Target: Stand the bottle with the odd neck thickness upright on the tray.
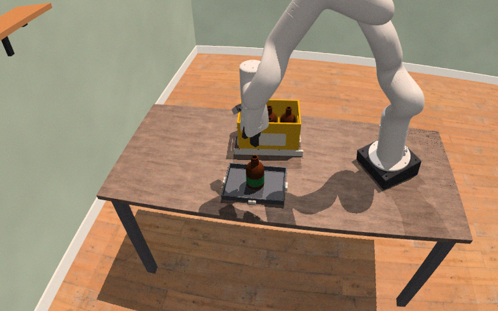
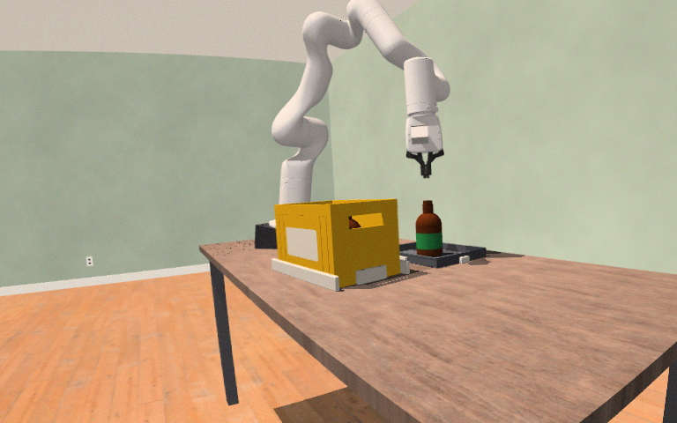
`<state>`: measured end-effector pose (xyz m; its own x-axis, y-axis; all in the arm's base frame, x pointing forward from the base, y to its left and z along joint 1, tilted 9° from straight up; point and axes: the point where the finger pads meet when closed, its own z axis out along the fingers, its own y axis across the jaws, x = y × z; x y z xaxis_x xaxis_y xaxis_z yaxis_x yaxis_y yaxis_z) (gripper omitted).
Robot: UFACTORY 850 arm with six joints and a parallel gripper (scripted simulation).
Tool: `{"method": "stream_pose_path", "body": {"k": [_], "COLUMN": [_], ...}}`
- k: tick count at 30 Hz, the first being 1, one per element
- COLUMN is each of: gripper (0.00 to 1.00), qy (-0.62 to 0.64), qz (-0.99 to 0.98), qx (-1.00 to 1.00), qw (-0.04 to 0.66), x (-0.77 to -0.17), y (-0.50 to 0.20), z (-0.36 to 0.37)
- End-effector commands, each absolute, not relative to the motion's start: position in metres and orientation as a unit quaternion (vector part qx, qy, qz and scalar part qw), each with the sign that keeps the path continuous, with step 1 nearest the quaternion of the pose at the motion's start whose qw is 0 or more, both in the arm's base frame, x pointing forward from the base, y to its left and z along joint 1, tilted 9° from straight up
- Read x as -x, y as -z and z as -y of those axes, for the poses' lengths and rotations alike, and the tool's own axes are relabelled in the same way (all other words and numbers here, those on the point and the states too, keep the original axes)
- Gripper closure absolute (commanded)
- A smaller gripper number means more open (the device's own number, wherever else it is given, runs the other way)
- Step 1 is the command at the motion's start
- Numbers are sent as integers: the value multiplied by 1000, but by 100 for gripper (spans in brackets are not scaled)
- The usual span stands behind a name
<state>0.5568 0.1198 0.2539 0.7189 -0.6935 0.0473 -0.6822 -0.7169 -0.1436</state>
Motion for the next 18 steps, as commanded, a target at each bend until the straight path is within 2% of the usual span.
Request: {"method": "stream_pose_path", "body": {"k": [1,18], "gripper": [100,100], "qy": [50,50], "qz": [-372,-372], "qx": [925,925], "qw": [59,59], "x": [-557,-557], "y": [-255,-255], "z": [-120,-120]}}
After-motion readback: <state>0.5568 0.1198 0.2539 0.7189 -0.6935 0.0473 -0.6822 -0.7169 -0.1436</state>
